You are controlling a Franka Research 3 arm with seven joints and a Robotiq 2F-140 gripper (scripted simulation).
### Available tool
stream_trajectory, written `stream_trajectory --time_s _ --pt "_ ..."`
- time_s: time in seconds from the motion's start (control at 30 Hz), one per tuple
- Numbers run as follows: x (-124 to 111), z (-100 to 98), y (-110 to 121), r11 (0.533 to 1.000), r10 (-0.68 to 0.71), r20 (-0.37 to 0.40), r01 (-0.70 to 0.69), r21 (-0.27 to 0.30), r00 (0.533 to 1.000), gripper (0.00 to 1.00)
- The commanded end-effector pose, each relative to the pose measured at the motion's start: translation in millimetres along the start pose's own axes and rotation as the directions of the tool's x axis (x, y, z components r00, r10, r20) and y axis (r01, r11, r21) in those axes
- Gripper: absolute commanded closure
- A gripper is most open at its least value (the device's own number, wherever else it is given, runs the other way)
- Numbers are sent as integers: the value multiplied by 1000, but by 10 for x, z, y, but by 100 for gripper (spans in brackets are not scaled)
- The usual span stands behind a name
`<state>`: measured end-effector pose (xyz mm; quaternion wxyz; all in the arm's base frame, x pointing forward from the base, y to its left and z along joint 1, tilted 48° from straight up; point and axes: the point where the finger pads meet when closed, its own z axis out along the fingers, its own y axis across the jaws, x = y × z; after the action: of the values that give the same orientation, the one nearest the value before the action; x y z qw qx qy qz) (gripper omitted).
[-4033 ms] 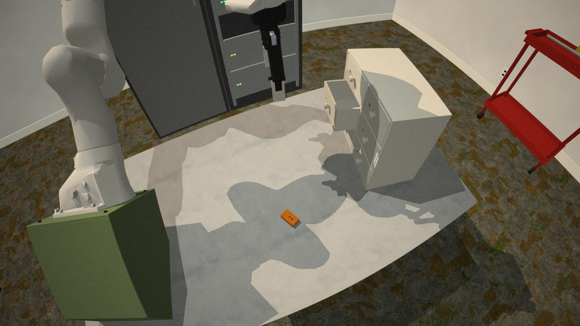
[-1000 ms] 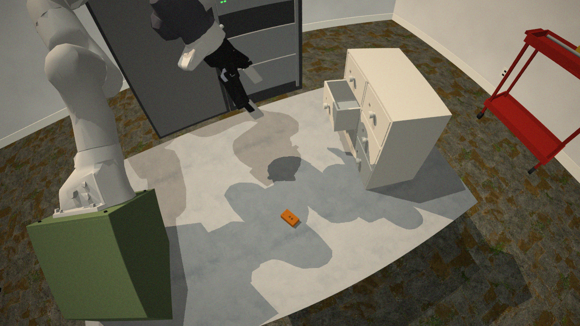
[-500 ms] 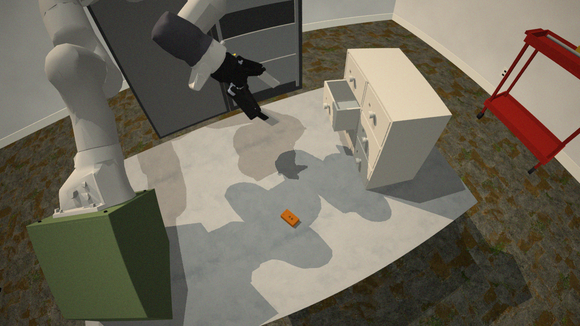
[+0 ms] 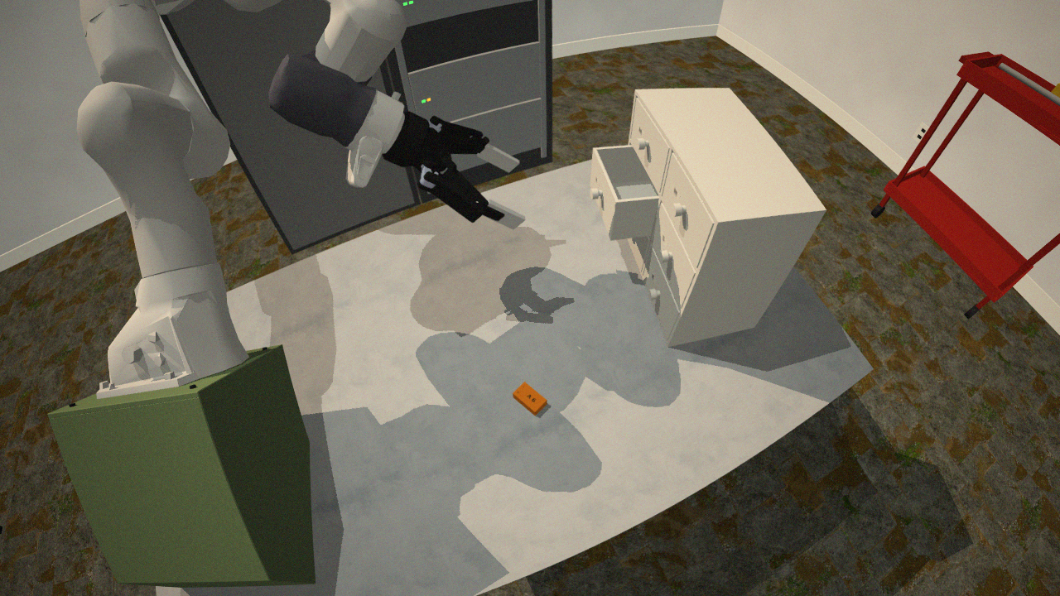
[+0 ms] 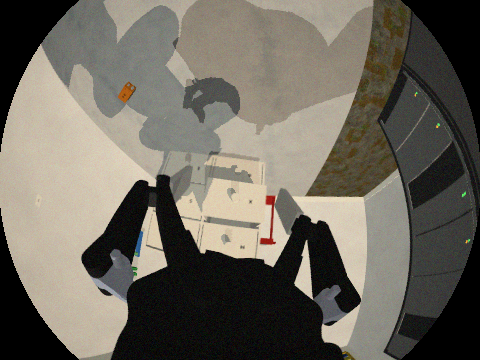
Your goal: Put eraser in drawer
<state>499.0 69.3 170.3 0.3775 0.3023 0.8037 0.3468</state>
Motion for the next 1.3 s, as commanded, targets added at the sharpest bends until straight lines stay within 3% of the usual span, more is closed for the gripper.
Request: stream_trajectory --time_s 0.0,0.83,1.27 --pt "-12 15 46 993 -112 40 113 -23 993 100" --pt "-32 59 49 993 -112 40 113 -23 993 100" --pt "-194 405 76 993 -112 40 113 -23 993 100"
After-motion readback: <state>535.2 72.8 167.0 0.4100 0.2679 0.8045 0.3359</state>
